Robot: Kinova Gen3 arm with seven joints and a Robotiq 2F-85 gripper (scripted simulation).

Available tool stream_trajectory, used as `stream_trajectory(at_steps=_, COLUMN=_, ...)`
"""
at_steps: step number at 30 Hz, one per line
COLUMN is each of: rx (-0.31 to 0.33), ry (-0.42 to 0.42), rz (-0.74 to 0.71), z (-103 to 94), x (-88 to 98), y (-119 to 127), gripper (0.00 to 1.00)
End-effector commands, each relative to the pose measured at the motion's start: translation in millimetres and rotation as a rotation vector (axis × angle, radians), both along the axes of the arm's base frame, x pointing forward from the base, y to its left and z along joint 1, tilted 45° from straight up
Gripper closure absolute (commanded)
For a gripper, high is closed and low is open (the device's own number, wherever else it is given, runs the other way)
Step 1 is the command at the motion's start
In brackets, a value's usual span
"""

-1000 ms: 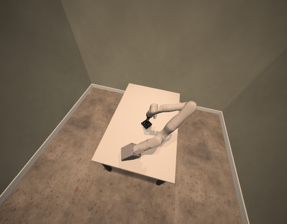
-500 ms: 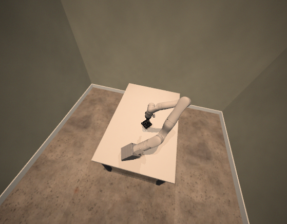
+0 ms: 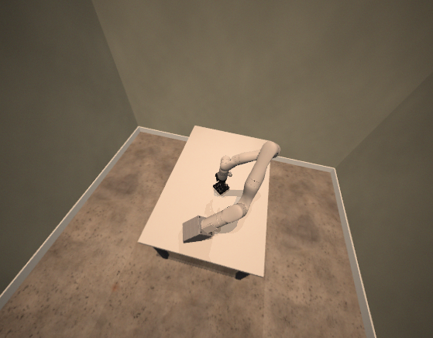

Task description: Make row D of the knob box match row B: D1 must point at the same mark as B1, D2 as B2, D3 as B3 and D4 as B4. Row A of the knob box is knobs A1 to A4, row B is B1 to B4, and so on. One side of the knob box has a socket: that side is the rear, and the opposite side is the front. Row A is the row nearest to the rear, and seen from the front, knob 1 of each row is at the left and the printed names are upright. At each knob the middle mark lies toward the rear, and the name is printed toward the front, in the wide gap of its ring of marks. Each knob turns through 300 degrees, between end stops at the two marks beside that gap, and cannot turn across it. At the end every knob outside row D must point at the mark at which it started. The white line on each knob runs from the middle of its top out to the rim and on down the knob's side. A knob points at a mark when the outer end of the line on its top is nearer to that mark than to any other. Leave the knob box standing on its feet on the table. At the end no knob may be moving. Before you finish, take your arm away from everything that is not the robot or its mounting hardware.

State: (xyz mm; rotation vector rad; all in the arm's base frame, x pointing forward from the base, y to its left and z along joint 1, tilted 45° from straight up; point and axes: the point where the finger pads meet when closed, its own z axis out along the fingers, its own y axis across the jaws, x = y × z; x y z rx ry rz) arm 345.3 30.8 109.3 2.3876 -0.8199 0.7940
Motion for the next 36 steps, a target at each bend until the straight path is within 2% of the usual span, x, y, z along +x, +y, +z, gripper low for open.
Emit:
stream_trajectory(at_steps=1, rx=-0.020, ry=0.027, rz=0.000, z=-6.2, x=0.3, y=-7, gripper=0.00)
stream_trajectory(at_steps=8, rx=-0.068, ry=0.115, rz=0.051, z=-17.0, x=1.6, y=-17, gripper=0.00)
stream_trajectory(at_steps=15, rx=-0.093, ry=0.163, rz=0.079, z=-22.9, x=2.1, y=-23, gripper=0.00)
stream_trajectory(at_steps=36, rx=-0.101, ry=0.180, rz=0.088, z=-24.9, x=2.2, y=-25, gripper=0.00)
